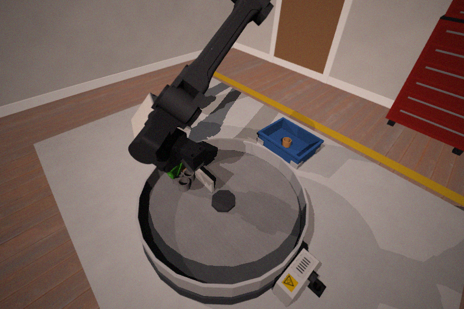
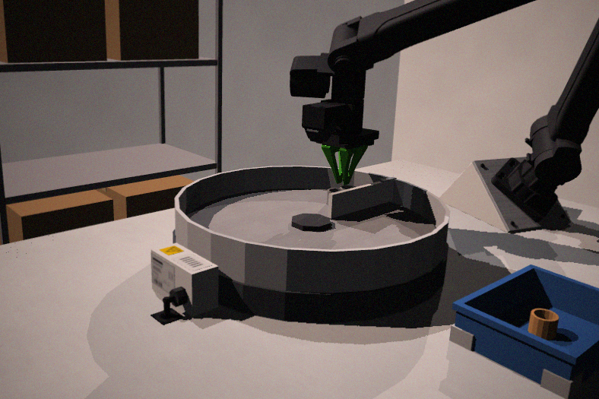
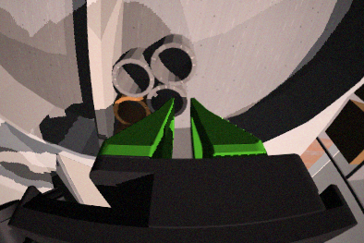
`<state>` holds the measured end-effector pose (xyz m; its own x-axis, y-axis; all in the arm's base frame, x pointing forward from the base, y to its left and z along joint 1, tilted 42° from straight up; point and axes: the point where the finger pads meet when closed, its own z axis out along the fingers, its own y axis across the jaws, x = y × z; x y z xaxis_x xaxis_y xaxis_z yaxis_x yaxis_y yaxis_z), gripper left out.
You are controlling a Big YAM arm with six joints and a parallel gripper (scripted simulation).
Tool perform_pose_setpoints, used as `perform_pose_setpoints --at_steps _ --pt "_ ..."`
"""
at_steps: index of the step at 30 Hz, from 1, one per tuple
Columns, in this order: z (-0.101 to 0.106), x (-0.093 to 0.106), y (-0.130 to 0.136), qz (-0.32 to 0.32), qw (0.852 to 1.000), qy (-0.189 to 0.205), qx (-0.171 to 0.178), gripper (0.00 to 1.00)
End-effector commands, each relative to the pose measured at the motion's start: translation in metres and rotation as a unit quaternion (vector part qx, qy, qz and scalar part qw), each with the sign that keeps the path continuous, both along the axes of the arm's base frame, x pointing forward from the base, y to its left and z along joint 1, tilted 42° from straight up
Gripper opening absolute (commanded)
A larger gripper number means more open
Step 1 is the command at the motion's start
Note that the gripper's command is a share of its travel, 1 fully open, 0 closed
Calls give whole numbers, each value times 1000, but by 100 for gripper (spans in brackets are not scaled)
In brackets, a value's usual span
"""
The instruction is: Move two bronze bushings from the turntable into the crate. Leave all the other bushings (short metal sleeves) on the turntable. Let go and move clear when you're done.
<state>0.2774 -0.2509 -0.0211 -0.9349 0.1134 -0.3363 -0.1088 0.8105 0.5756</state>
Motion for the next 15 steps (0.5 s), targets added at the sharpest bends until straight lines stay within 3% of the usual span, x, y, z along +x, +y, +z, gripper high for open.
perform_pose_setpoints --at_steps 1,9,15 --pt "7 -4 -7 -10 1000 -7 -12 13" --pt "2 6 5 1 1000 -7 -11 13" --pt "-11 -3 3 -15 1000 1 -1 13"
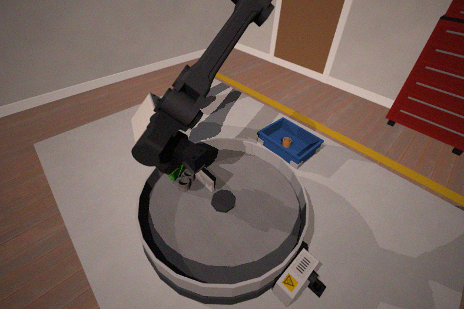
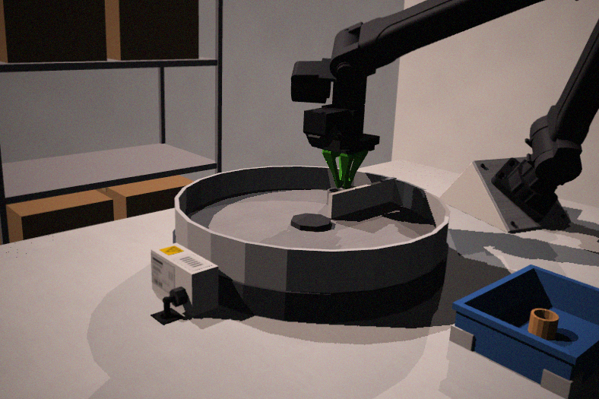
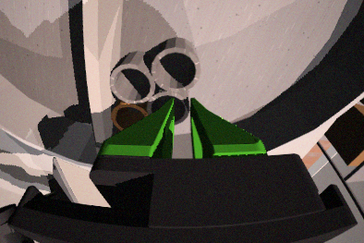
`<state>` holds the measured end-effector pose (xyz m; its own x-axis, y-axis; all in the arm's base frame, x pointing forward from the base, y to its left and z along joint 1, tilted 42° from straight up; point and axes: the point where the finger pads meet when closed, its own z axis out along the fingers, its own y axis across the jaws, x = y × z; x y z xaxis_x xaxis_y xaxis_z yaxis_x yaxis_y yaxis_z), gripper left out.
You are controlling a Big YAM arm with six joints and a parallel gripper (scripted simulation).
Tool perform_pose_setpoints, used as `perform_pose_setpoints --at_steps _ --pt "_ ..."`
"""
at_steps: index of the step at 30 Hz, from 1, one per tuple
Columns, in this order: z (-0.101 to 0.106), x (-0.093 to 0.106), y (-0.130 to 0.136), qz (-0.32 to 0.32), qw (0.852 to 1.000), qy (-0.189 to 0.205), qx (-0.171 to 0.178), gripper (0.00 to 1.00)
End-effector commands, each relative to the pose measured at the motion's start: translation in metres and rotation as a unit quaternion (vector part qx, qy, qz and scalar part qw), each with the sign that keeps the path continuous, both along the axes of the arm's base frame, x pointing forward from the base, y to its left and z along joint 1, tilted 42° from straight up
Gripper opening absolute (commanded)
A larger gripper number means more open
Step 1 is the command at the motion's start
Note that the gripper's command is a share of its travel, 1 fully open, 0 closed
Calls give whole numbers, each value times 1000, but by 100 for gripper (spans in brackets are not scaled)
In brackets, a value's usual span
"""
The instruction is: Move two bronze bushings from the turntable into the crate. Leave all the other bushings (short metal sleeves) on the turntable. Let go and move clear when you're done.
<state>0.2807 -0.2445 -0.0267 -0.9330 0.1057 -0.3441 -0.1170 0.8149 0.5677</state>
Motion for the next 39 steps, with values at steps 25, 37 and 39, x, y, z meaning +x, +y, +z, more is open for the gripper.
perform_pose_setpoints --at_steps 25,37,39 --pt "-5 -6 -2 -15 1000 6 5 13" --pt "-7 -4 -1 -13 1000 5 5 13" --pt "-7 -4 -1 -13 1000 5 5 13"
